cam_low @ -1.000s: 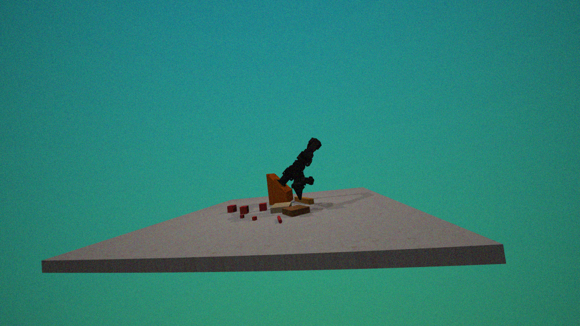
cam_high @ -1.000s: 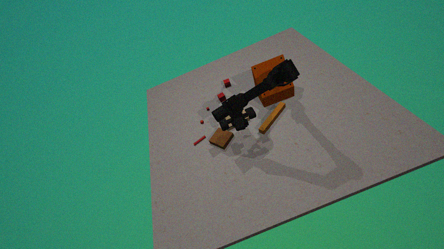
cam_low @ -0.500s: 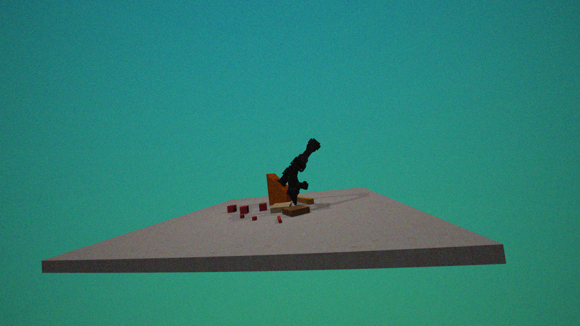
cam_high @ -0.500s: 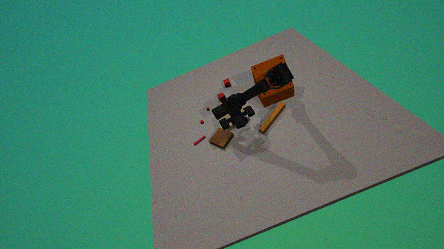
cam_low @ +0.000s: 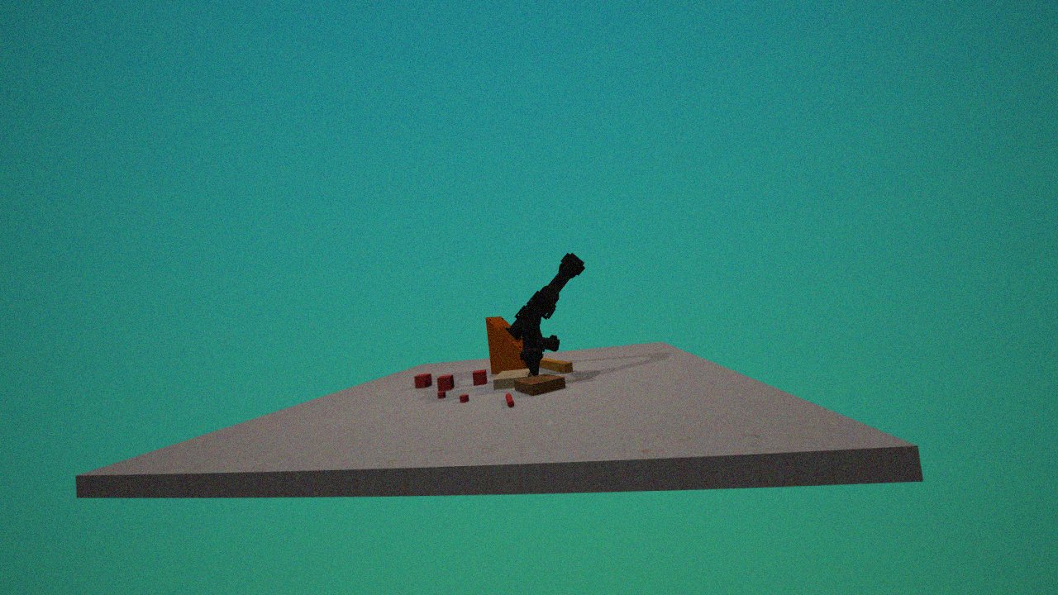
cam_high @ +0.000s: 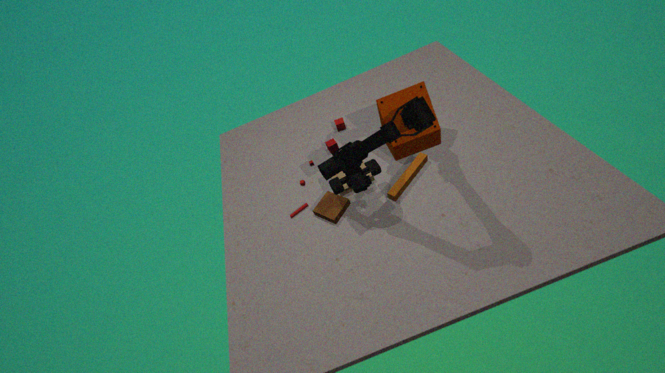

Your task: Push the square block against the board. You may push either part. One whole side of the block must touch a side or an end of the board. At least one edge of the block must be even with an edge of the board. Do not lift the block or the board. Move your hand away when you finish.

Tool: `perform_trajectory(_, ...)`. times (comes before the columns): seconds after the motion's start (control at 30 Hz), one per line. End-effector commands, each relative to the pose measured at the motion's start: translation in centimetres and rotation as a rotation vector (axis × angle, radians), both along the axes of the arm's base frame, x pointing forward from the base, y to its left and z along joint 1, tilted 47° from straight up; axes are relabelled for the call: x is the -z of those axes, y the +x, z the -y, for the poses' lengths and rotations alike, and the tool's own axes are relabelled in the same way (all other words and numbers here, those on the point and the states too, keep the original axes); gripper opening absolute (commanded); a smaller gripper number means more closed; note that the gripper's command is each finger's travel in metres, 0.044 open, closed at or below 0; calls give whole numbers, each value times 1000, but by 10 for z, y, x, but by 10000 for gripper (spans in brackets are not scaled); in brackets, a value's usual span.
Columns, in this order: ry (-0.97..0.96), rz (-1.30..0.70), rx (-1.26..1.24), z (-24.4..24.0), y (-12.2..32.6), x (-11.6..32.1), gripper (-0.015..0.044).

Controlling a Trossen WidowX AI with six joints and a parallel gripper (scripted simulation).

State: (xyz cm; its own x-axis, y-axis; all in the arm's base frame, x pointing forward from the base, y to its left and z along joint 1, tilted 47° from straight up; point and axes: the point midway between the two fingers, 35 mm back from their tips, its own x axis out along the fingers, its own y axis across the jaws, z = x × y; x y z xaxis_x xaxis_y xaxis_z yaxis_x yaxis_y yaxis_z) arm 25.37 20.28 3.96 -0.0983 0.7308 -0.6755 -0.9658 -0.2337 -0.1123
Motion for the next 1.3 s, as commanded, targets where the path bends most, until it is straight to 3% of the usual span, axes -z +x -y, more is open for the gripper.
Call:
perform_trajectory(0.0,-3,5,1,5,3,5,0)
perform_trajectory(1.27,-3,5,1,31,12,35,0)
